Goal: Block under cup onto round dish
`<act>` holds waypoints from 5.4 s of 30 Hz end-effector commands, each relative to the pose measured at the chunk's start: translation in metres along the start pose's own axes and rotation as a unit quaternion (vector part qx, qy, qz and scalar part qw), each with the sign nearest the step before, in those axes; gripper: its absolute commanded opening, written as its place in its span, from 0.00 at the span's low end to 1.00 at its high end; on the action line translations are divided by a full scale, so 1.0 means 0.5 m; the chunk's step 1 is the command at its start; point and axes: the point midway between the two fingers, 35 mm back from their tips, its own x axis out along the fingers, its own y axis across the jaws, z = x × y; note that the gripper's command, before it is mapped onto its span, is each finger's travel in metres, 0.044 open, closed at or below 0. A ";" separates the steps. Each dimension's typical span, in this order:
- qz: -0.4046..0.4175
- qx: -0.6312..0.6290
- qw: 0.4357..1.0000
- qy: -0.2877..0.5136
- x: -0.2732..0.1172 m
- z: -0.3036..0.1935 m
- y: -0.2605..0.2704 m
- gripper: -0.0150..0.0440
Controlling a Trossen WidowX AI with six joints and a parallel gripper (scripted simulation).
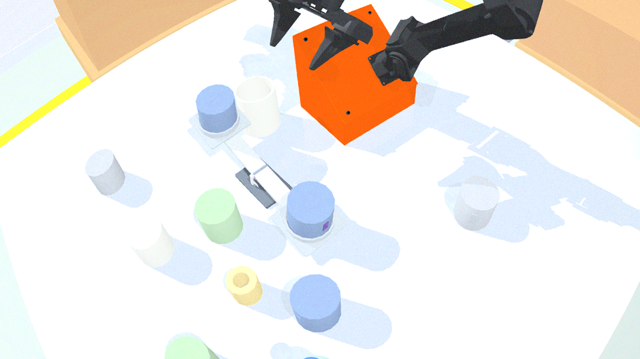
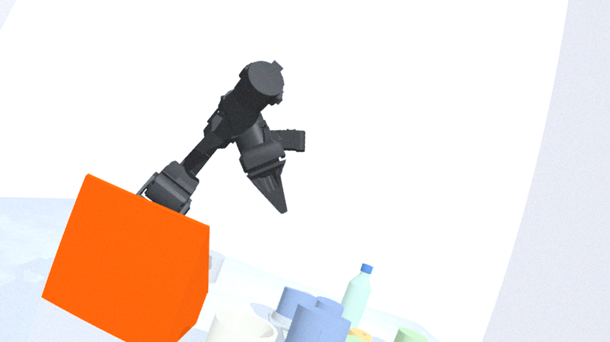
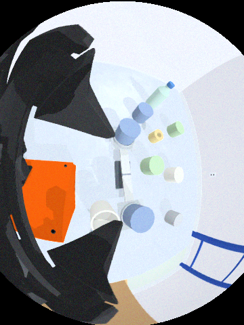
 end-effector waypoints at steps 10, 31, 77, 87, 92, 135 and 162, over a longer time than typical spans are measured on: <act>0.048 -0.161 0.981 0.098 0.067 0.029 0.038 1.00; 0.157 -0.442 0.857 0.214 0.197 0.057 0.143 1.00; 0.265 -0.647 0.669 0.252 0.361 -0.004 0.275 1.00; 0.266 -0.647 0.669 0.252 0.385 -0.025 0.277 1.00; 0.266 -0.647 0.669 0.251 0.396 -0.037 0.277 1.00; 0.264 -0.647 0.669 0.252 0.393 -0.026 0.275 0.25; 0.263 -0.648 0.668 0.255 0.348 0.026 0.269 0.25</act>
